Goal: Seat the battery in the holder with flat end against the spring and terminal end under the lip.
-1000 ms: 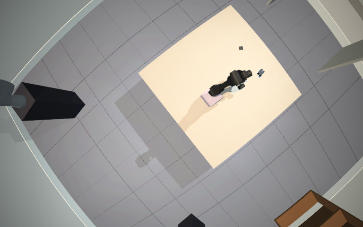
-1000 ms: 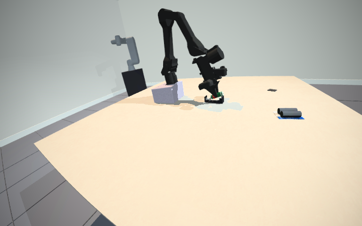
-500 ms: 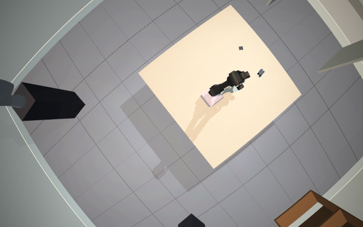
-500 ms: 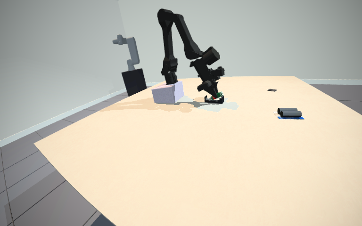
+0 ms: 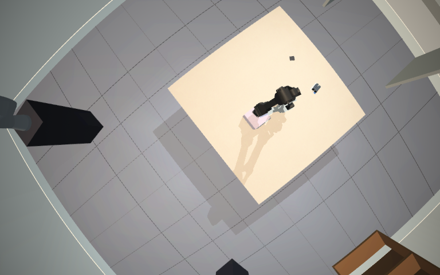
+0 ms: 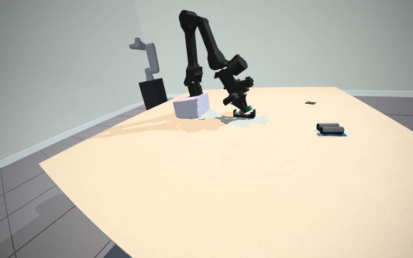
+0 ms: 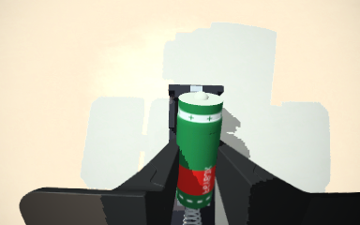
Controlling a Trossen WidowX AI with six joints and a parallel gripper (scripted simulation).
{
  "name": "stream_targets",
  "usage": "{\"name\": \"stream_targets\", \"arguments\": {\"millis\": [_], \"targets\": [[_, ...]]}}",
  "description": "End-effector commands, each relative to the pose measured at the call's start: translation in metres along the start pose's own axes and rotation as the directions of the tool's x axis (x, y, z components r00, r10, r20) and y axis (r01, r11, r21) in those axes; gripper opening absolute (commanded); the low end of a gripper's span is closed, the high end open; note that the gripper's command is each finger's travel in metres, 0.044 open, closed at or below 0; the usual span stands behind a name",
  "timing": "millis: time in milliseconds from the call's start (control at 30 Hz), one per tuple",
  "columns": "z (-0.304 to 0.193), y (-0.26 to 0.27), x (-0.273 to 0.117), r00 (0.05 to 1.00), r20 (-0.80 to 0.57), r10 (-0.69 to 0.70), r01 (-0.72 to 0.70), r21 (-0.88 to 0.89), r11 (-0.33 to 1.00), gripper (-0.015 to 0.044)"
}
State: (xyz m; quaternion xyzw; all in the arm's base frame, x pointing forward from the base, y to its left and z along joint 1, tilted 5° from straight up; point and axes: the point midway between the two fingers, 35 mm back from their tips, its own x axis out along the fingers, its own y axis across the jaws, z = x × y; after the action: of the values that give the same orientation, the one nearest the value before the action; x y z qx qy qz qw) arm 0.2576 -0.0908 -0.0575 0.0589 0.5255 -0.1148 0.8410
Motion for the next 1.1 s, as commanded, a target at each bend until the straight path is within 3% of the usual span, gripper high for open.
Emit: {"name": "stream_targets", "arguments": {"millis": [0, 1067], "targets": [[-0.005, 0.001, -0.001, 1.000, 0.000, 0.003, -0.003, -0.003, 1.000, 0.0078], [-0.016, 0.000, -0.004, 0.999, -0.052, 0.002, -0.002, 0.000, 1.000, 0.0078]]}}
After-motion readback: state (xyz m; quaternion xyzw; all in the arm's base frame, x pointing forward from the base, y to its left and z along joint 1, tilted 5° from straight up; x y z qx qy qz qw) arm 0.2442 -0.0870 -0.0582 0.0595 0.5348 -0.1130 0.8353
